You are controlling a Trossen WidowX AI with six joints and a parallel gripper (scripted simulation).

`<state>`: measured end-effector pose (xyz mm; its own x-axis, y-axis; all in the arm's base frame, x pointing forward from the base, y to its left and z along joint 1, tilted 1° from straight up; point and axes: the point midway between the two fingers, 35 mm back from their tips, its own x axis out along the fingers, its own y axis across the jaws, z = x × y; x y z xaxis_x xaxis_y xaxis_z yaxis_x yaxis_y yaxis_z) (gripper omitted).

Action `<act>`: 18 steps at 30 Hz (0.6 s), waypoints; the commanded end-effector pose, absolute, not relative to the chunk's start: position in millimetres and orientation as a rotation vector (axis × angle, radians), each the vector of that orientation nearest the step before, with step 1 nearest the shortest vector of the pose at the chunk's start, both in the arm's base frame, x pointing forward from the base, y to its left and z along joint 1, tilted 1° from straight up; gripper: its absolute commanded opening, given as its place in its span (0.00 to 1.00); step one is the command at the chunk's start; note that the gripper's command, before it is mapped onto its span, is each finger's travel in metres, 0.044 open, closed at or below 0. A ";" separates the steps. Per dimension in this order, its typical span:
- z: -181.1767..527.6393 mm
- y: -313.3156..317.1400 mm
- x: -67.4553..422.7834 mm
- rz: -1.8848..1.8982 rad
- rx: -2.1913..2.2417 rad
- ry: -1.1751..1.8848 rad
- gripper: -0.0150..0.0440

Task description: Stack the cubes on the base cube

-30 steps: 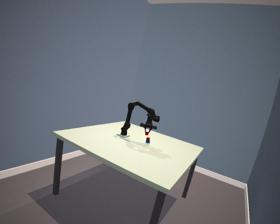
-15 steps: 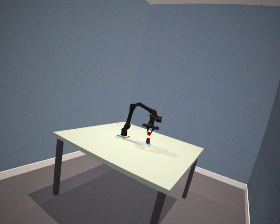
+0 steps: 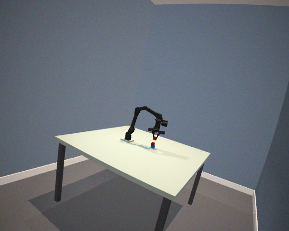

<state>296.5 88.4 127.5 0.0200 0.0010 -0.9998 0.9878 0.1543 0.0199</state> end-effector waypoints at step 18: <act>102.8 89.1 293.5 -1.097 1.111 1.265 0.43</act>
